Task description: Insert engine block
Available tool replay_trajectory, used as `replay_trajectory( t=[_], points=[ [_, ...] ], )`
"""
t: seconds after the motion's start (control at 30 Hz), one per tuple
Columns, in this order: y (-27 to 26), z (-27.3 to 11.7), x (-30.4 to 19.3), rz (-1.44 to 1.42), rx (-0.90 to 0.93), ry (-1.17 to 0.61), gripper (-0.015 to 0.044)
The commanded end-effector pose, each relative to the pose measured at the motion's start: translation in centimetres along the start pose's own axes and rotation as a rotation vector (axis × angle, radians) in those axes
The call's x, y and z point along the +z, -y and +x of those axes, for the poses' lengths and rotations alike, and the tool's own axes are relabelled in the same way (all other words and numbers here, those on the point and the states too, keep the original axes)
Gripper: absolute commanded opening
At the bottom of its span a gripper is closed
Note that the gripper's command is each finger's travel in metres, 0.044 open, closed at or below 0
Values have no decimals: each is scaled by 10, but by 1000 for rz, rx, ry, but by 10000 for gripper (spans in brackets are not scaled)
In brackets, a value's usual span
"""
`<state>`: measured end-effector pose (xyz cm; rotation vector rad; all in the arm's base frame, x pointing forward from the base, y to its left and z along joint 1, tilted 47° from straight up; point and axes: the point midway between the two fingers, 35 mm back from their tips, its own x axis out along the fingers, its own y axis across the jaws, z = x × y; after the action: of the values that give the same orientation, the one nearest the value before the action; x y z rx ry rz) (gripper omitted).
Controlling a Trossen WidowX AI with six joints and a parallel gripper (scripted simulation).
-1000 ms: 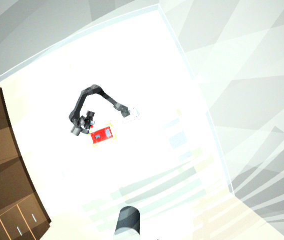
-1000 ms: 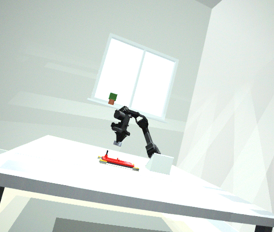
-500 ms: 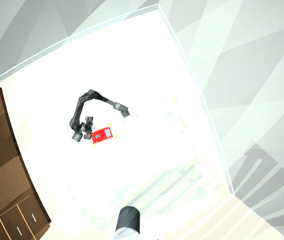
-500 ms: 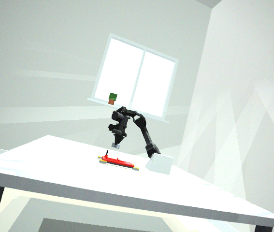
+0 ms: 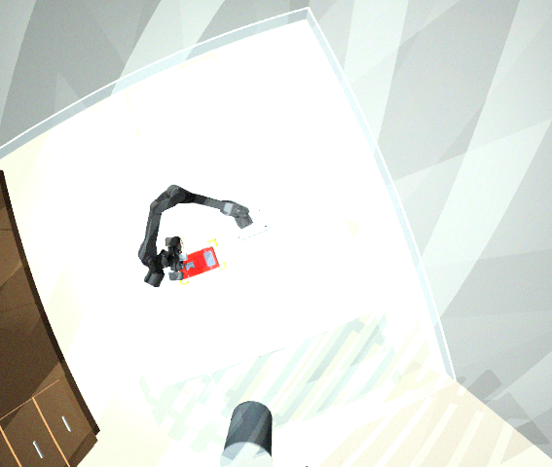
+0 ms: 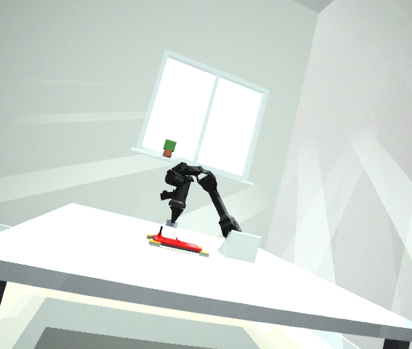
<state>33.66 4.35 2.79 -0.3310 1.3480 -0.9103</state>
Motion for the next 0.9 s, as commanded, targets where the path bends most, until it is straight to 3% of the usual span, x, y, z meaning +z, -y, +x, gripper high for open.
replay_trajectory(
  t=[0.0, 0.53, 0.73, 0.87],
  points=[
    [-14, 6, -1, -61, 3, -5, 0],
    [-52, 30, -7, -246, -9, -18, 0],
    [-52, 29, -6, -267, -9, -18, 157],
    [-52, 30, -7, -261, -9, -18, 158]
  ],
)
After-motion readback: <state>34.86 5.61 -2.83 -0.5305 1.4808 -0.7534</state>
